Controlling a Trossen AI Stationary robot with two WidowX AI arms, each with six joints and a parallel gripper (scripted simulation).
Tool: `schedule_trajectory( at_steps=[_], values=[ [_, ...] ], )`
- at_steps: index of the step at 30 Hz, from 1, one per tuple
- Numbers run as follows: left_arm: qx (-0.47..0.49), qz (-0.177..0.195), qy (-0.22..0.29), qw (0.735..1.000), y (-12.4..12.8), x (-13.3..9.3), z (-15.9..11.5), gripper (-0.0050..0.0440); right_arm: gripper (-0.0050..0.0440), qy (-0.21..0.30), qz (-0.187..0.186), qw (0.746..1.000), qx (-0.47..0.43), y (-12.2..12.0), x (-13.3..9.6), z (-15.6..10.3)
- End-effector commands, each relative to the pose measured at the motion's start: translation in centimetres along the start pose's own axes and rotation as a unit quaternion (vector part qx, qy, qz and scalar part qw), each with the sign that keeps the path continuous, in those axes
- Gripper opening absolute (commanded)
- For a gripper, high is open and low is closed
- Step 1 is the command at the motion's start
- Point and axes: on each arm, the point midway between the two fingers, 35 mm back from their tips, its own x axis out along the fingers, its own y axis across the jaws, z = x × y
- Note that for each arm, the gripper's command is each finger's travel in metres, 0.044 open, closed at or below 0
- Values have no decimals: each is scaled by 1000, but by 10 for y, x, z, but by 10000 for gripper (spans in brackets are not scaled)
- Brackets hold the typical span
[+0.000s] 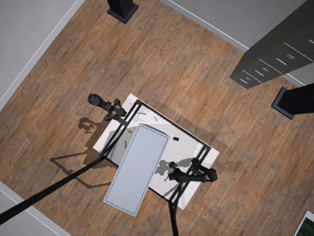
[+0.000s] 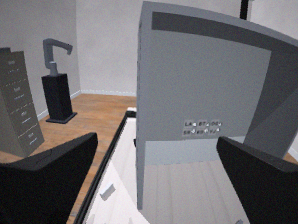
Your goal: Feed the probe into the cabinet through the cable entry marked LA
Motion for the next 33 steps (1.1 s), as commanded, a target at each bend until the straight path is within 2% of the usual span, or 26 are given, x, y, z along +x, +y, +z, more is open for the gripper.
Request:
schedule_trajectory(
  at_steps=[1,9,12,18,33],
  values=[
    [1,2,1,1000,1,0,0,440,440,6,5,999,-48,10,3,11],
    [1,2,1,1000,1,0,0,440,440,10,7,997,-73,17,6,16],
    [1,2,1,1000,1,0,0,440,440,10,7,997,-73,17,16,20],
    [1,2,1,1000,1,0,0,440,440,10,7,997,-73,17,18,20],
    [1,2,1,1000,1,0,0,440,440,10,7,997,-73,18,41,19]
  ],
)
